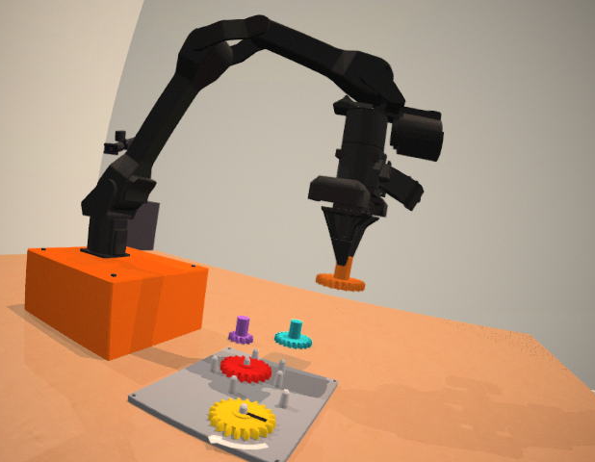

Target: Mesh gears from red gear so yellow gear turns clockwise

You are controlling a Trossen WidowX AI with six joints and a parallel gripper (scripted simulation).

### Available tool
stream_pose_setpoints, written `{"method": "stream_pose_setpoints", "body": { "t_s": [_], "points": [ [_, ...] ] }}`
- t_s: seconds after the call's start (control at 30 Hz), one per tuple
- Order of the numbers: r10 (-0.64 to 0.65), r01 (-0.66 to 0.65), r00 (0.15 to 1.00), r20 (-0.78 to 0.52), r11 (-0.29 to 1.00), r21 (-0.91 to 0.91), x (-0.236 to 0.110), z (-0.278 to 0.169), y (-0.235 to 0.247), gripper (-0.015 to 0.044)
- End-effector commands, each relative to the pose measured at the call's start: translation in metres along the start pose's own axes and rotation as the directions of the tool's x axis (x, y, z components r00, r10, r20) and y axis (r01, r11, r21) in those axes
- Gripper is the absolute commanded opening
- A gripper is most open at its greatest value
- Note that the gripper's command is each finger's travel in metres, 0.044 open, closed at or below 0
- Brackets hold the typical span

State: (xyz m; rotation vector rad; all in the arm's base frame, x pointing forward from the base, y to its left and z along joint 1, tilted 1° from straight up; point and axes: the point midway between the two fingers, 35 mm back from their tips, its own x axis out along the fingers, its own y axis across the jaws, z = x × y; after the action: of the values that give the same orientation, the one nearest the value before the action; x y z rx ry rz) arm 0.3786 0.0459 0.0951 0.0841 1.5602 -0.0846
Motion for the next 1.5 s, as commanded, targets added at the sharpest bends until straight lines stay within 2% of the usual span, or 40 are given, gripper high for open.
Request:
{"method": "stream_pose_setpoints", "body": {
  "t_s": [0.0,1.47],
  "points": [
    [-0.006,0.006,1.000,-0.002,1.000,-0.006,0.005,-0.002,-0.009,0.0000],
    [-0.012,0.012,1.000,-0.005,1.000,-0.007,0.053,-0.033,-0.103,0.0000]
  ]
}}
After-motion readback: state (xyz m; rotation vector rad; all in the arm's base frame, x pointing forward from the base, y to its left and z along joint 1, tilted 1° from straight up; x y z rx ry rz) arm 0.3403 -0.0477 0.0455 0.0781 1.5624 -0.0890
